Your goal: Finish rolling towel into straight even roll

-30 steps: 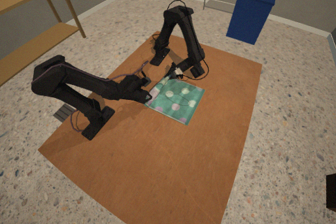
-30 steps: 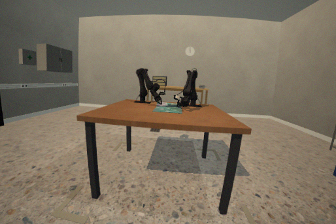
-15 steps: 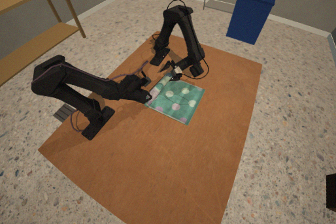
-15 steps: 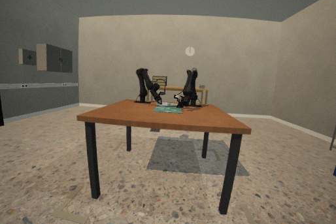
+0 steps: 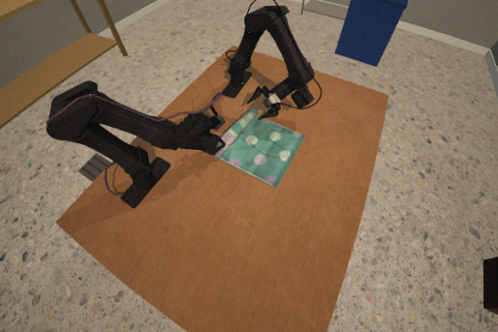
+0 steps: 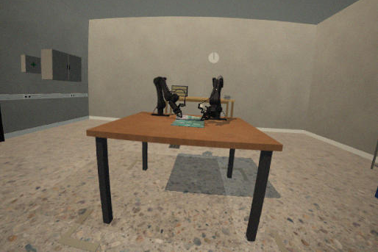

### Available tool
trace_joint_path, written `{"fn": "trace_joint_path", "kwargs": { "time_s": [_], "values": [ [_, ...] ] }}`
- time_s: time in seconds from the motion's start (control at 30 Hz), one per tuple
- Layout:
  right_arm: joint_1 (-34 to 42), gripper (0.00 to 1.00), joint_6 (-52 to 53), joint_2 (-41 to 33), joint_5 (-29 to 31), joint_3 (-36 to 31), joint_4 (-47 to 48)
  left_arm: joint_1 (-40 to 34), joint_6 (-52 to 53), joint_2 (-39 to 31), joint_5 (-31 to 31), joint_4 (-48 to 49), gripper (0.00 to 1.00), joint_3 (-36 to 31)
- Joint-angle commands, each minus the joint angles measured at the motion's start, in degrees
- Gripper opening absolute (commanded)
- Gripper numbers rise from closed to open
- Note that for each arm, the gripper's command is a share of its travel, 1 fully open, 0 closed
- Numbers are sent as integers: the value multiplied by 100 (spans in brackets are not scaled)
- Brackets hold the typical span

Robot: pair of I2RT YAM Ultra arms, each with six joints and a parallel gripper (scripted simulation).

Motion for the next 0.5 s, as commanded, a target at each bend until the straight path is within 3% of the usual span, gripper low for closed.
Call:
{"fn": "trace_joint_path", "kwargs": {
  "time_s": [0.0, 0.23, 0.3, 0.47],
  "values": [
    [-230, 17, 120, 175, -473, 314, -490, 269, 391, 84, -166, -653, 85, 433],
    [-760, 17, 205, 536, -1413, 846, -1272, 431, 592, 138, -286, -983, 86, 730],
    [-760, 17, 205, 536, -1413, 846, -1272, 431, 592, 138, -286, -983, 86, 730],
    [-1154, 17, 183, 976, -2142, 1322, -1916, 340, 517, -450, -270, -410, 88, 262]
  ]
}}
